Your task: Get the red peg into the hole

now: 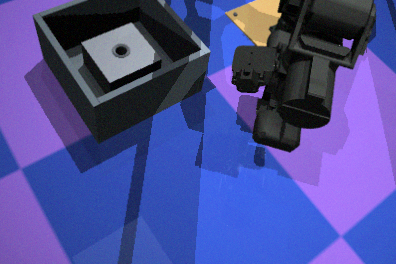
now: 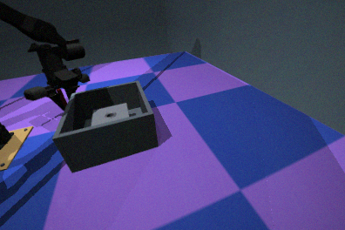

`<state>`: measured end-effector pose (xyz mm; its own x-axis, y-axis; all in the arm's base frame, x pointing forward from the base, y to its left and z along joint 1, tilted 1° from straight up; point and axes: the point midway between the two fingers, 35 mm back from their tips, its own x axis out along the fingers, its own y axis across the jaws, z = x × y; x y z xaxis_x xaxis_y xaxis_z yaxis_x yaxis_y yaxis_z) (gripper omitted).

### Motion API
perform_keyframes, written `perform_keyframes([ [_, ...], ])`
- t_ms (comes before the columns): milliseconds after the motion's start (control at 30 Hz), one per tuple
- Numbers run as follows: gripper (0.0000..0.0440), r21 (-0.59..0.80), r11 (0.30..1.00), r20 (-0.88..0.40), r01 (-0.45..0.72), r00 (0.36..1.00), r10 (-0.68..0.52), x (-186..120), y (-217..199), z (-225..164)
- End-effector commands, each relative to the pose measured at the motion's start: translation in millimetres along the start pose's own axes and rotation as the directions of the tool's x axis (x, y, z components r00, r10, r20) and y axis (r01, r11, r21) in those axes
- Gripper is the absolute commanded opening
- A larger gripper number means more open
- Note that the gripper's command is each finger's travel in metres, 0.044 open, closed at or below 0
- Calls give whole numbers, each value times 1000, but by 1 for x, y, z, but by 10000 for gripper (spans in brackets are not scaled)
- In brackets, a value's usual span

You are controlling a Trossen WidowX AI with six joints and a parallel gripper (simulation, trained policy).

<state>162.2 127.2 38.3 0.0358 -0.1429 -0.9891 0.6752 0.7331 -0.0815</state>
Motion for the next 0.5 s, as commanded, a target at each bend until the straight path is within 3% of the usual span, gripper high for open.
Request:
perform_keyframes([
  [0,63,-8,999,-10,36,999,-36,4,-4,-1],
  [100,18,-13,999,4,50,999,-50,2,-5,2],
  [467,0,-29,1000,99,7,995,-5,-46,-7,27],
])
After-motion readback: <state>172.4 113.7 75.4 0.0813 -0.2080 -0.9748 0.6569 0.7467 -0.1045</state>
